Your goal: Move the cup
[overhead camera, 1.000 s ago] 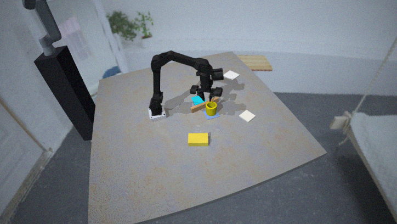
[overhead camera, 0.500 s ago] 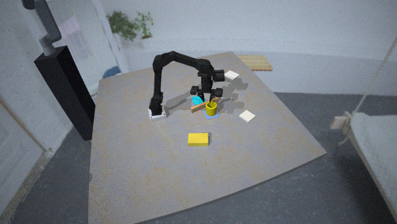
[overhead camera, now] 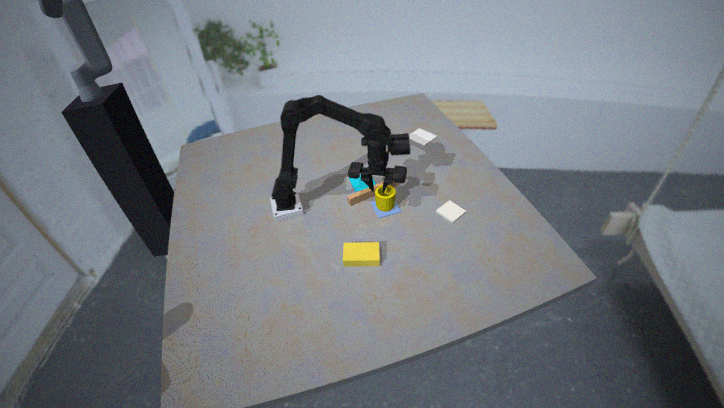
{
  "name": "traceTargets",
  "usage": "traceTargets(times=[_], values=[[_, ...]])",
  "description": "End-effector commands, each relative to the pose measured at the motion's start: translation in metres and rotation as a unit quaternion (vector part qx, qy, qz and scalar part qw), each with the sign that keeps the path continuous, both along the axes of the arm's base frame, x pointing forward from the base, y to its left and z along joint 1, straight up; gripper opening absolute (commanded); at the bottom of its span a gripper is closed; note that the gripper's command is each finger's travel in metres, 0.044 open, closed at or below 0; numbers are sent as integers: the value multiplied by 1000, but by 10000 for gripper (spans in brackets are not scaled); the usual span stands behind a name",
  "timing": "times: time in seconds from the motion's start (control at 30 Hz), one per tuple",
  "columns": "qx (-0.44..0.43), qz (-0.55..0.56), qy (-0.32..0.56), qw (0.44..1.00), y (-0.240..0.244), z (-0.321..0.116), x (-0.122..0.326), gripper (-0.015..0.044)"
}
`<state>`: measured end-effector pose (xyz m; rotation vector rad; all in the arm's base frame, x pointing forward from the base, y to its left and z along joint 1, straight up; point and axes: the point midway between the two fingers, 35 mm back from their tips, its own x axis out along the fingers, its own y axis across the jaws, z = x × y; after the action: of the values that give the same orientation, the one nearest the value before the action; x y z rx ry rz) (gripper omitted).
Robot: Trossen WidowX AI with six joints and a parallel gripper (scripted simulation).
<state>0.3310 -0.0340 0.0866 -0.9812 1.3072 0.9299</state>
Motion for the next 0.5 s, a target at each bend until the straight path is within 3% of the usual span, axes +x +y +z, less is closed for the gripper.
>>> traceTargets(times=[0.0,0.47], values=[[2,2,5,1000,1,-11,-3,166],[2,2,5,1000,1,-33,-4,166]])
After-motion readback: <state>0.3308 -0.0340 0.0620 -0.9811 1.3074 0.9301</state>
